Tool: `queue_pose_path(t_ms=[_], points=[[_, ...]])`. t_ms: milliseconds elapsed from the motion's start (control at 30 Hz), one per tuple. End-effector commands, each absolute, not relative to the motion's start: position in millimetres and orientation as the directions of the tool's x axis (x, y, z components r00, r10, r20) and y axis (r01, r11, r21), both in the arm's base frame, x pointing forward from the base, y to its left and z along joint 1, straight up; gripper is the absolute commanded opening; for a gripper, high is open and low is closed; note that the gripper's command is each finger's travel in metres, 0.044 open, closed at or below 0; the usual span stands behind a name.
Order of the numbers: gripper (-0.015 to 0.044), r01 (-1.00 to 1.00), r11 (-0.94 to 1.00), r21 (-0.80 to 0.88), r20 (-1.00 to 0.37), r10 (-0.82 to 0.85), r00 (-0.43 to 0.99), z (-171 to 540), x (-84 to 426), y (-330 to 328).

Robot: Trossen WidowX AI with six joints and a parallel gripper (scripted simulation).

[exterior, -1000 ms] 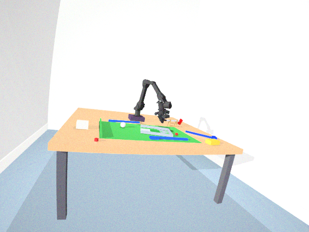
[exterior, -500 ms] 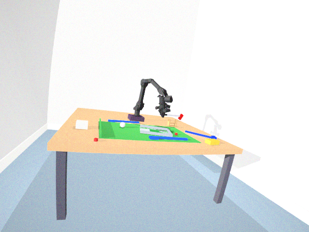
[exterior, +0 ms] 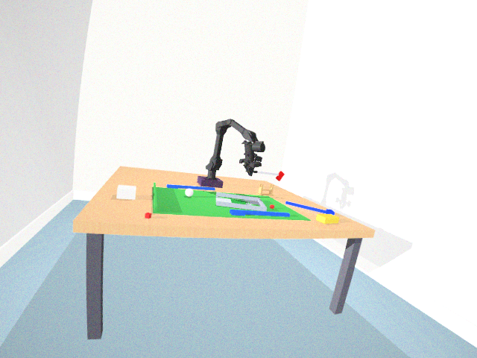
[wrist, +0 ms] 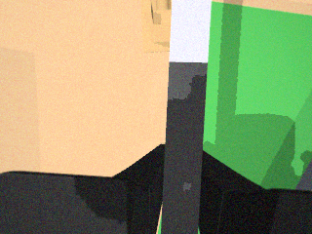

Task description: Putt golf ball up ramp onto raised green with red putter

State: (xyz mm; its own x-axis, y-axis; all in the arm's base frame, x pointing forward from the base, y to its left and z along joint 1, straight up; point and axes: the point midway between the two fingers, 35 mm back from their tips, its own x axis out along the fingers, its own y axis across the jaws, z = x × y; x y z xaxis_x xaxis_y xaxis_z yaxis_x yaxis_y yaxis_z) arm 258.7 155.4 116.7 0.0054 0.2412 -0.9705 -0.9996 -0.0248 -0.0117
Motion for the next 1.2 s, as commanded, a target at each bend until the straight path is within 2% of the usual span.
queue_pose_path(t_ms=[0,533,1167], points=[[0.0,-0.997,0.072,-0.009,-0.972,0.232,0.025,119,268,135],[0.0,-0.895,0.447,-0.007,-0.98,0.174,0.095,125,295,49],[0.0,-0.617,0.787,-0.004,-0.99,0.083,0.113,131,290,-57]])
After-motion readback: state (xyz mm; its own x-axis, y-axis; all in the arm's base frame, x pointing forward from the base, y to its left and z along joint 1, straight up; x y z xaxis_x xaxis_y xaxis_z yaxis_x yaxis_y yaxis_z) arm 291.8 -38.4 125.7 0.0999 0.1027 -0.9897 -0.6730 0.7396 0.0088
